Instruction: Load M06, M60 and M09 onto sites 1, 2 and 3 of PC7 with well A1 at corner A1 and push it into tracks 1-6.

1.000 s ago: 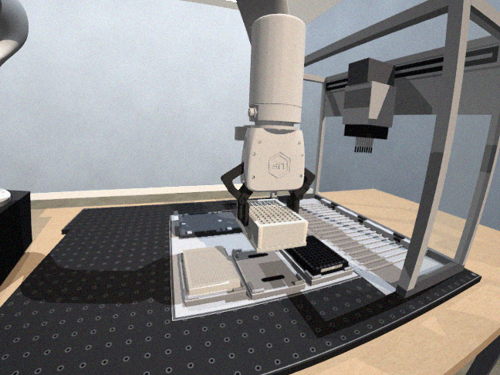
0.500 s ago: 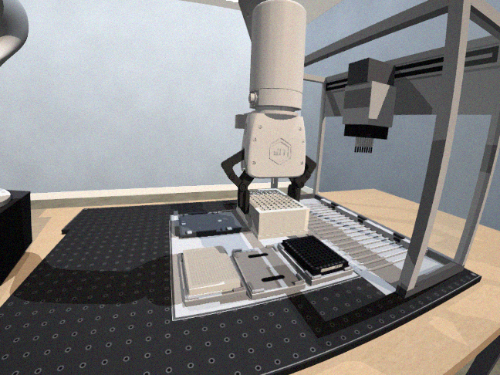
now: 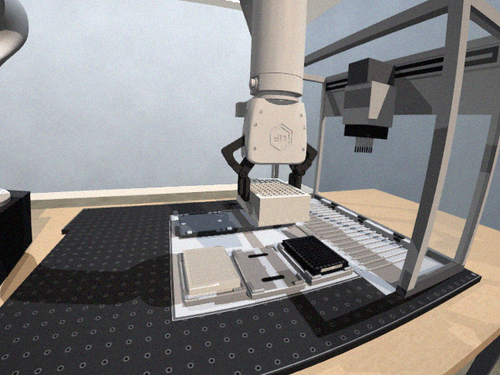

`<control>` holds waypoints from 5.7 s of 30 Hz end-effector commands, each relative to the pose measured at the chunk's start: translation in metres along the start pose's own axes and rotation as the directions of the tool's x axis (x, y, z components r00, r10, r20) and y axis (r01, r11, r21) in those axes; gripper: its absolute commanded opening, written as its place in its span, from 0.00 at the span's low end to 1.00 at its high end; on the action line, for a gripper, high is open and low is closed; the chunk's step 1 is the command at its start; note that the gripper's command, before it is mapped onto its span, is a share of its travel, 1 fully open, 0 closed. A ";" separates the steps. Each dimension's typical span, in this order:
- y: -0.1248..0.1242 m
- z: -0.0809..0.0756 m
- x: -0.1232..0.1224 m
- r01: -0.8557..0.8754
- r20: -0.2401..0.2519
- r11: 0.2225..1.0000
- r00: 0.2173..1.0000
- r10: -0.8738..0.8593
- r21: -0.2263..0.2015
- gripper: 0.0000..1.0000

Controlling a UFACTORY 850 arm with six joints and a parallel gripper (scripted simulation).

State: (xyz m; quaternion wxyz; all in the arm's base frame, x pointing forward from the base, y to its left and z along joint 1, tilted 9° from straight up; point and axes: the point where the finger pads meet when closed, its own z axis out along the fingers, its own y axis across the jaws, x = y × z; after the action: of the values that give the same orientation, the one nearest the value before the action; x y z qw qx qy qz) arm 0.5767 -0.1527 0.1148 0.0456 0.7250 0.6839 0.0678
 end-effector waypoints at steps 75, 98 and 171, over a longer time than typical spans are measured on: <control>0.110 -0.012 0.245 -1.000 -0.002 0.028 0.028 1.000 0.000 0.00; 0.111 -0.012 0.245 -0.858 -0.002 -0.513 -0.513 0.858 0.001 0.00; 0.111 0.018 0.245 -0.028 0.000 -1.000 -1.000 0.028 0.002 0.00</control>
State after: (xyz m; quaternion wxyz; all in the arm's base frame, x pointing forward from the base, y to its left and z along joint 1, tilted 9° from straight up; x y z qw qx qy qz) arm 0.7007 0.0858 0.1263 -0.0672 0.6940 -0.7153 0.0467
